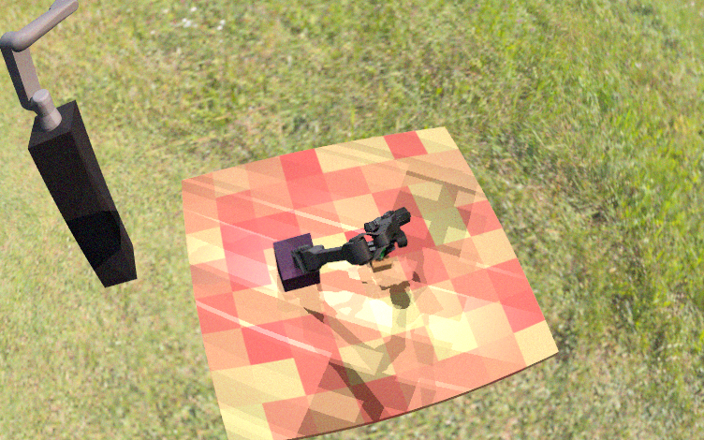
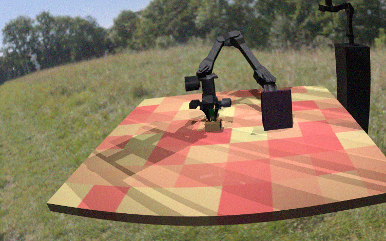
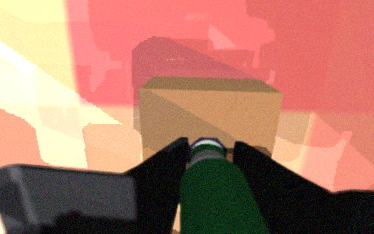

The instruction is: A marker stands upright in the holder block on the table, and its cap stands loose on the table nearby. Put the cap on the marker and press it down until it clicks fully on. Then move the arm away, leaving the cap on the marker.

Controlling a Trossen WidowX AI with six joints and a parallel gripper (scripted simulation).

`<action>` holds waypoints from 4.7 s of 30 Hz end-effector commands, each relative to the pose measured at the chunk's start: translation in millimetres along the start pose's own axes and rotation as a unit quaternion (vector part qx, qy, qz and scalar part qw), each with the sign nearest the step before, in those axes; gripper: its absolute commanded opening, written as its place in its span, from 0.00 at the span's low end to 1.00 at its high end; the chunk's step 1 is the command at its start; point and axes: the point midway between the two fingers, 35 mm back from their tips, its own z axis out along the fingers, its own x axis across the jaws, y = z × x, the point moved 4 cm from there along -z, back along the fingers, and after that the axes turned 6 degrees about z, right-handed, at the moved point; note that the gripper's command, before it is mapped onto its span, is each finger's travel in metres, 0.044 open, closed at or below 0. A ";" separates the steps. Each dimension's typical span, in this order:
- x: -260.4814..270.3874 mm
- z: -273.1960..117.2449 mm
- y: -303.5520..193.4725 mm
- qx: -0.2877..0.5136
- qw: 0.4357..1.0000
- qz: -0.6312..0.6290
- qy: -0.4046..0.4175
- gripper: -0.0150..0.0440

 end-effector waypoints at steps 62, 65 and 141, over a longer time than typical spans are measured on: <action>1.1 10.7 -0.5 0.000 1.000 0.008 0.009 0.25; 1.1 10.7 -0.5 0.000 1.000 0.008 0.009 0.25; -0.2 0.0 0.2 0.000 1.000 0.000 -0.001 0.97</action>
